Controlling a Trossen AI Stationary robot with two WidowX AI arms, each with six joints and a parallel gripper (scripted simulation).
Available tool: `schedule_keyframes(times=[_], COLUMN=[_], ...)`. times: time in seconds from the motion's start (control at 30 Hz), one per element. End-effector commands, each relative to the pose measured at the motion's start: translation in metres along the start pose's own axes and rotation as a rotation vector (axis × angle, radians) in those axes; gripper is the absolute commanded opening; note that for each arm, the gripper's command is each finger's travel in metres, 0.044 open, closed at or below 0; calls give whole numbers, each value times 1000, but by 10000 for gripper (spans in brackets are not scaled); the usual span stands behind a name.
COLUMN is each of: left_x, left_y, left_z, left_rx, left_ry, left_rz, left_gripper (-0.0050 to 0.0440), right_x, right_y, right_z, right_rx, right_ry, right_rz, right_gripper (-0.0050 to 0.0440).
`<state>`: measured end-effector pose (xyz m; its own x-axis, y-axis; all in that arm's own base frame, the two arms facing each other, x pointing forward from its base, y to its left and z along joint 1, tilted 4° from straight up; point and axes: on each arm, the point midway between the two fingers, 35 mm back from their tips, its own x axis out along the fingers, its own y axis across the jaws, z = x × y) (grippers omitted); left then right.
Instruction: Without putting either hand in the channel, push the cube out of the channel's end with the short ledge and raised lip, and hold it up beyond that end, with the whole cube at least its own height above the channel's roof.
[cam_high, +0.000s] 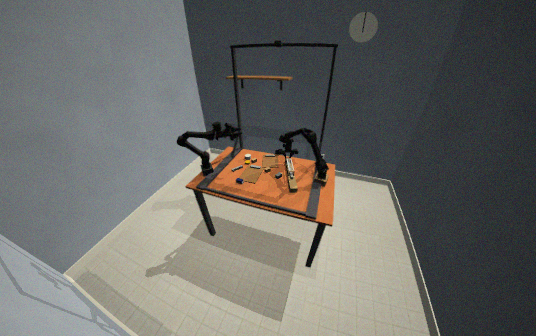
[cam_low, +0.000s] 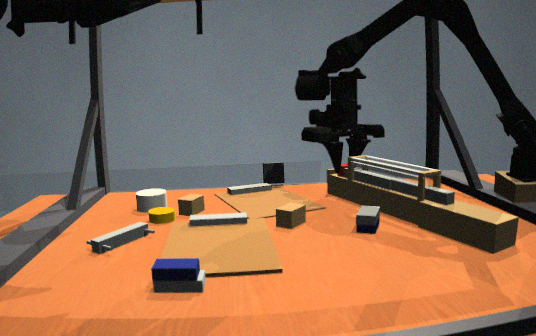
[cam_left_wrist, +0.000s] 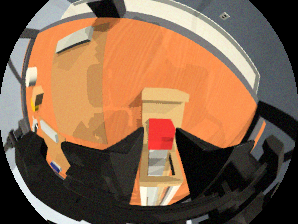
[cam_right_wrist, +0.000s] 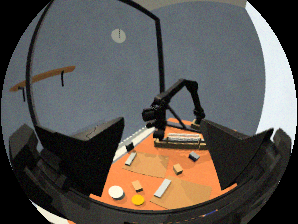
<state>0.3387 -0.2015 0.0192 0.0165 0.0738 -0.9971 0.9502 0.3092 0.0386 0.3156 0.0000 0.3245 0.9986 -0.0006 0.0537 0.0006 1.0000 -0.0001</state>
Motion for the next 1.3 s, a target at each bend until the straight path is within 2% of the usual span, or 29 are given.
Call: schedule_keyframes(times=[0.0,0.1,0.13,0.63,1.1,1.27], left_x=[1,-2,-1,-1,-18,-20], left_y=[2,2,2,2,-6,-4], left_z=[2,2,2,2,21,18], left_rx=[5,5,5,5,-1,-1], left_ry=[-16,-17,-16,-16,-20,-23], left_rz=[10,10,10,10,13,16], left_gripper=[170,170,0,0,0,0], right_x=[-1,-1,-1,-1,-1,-1], right_y=[0,0,0,0,0,0], right_z=[6,6,6,6,6,6], right_rx=[6,6,6,6,6,6], right_ry=[-17,-17,-17,-17,-17,-17], right_rz=[-2,-2,-2,-2,-2,-2], right_gripper=[400,400,400,400,400,400])
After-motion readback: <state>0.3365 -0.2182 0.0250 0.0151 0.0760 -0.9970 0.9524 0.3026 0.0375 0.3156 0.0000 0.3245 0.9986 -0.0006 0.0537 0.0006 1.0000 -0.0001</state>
